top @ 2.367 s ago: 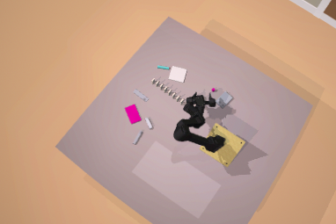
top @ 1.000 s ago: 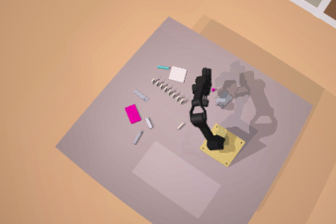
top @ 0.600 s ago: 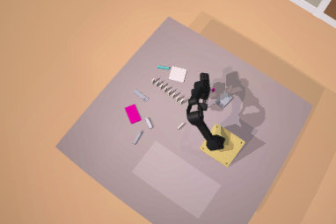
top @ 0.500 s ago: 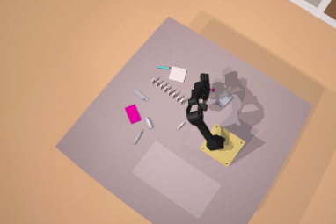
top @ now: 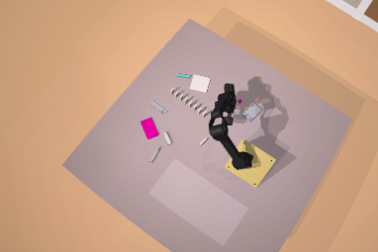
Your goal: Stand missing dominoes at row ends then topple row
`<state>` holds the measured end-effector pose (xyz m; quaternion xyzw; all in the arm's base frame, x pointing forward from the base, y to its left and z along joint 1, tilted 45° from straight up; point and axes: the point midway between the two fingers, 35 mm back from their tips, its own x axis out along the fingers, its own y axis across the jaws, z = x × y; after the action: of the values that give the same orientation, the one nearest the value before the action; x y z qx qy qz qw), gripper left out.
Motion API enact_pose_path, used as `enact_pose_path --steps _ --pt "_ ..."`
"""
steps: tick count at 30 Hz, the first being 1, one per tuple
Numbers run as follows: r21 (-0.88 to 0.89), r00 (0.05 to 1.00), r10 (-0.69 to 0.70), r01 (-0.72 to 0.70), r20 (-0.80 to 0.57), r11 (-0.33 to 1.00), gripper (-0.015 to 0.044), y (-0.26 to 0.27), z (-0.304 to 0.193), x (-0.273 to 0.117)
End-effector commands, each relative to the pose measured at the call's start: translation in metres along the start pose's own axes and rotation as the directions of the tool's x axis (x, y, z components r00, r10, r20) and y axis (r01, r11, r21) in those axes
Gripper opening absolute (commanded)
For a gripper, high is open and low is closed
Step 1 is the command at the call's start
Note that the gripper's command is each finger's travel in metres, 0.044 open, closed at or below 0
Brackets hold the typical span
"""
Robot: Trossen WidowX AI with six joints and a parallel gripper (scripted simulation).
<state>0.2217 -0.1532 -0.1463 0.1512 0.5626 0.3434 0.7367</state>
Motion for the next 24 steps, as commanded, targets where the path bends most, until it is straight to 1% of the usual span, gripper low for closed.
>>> enact_pose_path --steps 1,6,7,17,19,24 --pt "0.004 1.000 0.000 0.000 0.006 1.000 0.0256 0.000 0.001 0.001" --pt "0.004 1.000 0.000 0.000 0.006 1.000 0.0125 0.000 0.001 0.001" --pt "0.004 1.000 0.000 0.000 0.006 1.000 0.0107 0.000 0.001 0.001" --pt "0.004 1.000 -0.001 0.001 0.006 1.000 0.0107 -0.001 0.001 -0.002" --pt "0.004 1.000 -0.003 0.003 0.004 1.000 0.0107 -0.005 0.002 -0.022" --pt "0.003 1.000 -0.005 0.005 -0.003 1.000 0.0107 -0.005 0.001 -0.110"
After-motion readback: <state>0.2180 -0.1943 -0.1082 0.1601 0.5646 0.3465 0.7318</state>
